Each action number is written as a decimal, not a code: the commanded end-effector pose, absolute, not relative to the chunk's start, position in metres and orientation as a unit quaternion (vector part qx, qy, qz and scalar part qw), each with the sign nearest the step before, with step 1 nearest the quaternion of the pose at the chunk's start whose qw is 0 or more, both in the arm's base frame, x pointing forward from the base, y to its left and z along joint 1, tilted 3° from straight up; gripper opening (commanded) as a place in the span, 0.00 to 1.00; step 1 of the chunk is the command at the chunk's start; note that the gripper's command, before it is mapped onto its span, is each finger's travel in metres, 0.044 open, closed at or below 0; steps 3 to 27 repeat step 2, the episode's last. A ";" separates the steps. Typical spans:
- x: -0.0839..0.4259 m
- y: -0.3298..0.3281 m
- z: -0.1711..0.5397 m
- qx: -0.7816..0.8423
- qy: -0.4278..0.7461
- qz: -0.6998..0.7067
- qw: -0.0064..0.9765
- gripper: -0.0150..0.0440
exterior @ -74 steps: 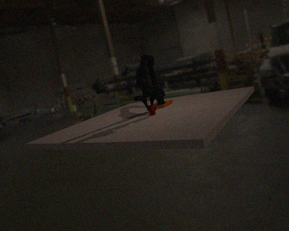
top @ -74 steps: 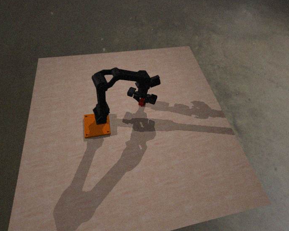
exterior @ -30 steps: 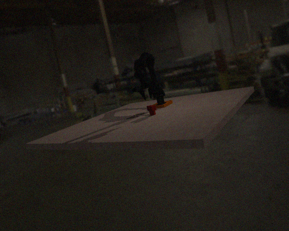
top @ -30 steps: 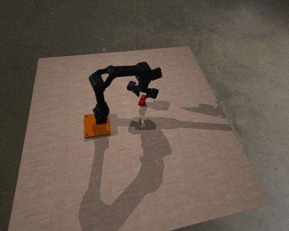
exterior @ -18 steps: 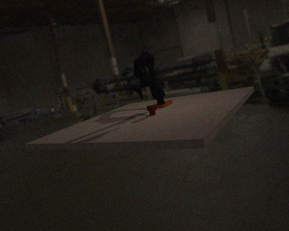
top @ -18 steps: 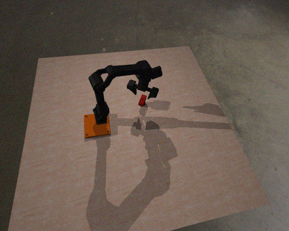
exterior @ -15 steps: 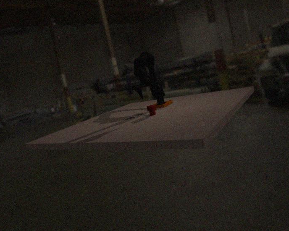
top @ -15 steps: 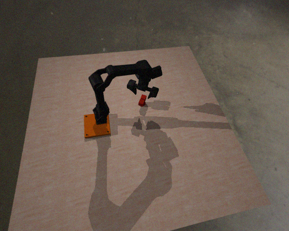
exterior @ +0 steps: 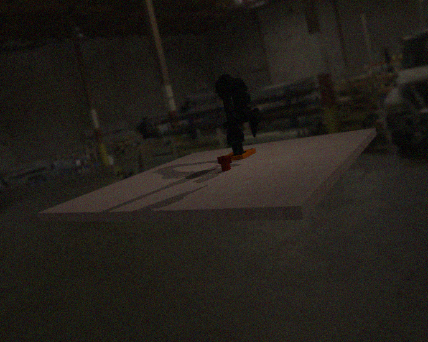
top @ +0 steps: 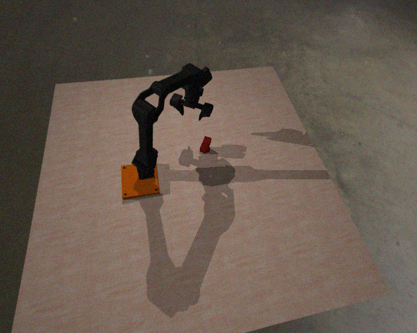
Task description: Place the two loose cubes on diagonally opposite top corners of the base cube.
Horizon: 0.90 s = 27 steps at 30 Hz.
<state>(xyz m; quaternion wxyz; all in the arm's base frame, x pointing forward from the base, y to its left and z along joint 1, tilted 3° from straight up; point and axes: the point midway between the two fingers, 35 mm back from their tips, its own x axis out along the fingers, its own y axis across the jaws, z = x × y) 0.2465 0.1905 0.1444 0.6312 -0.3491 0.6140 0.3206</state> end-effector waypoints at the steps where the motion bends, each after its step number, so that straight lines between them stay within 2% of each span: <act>1: 0.247 0.192 0.146 -0.343 0.616 0.313 0.637 0.93; 27: 0.247 0.192 0.146 -0.343 0.616 0.313 0.637 0.93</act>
